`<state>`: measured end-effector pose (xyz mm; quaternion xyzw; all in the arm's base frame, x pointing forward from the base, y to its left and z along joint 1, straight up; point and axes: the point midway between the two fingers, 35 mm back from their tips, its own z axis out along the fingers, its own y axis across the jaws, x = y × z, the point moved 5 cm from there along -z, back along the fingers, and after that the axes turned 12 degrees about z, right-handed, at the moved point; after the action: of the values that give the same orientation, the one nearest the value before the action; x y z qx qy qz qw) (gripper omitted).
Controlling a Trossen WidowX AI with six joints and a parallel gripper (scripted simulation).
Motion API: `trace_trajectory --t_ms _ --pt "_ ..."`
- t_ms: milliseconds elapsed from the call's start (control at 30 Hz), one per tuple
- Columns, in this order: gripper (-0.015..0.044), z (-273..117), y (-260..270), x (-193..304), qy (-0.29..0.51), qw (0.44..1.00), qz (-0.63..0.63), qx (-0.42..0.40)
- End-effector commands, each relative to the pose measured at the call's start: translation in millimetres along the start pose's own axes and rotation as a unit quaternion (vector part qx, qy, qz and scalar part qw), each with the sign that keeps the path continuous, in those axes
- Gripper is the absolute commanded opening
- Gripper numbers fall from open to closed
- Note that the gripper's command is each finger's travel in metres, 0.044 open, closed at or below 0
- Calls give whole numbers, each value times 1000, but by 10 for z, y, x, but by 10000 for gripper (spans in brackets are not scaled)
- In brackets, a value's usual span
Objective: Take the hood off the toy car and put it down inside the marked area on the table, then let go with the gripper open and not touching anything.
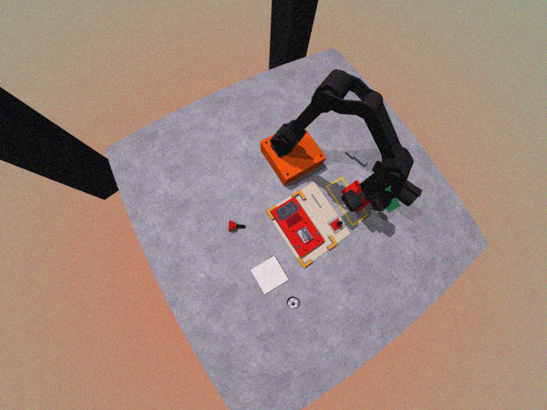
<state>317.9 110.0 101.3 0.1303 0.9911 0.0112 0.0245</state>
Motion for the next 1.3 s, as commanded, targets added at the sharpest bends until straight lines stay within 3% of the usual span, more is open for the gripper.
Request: trace_trajectory --t_ms 0,1267 --pt "0 57 -11 15 4 1000 3 4" --pt "0 290 -20 27 4 1000 3 4"
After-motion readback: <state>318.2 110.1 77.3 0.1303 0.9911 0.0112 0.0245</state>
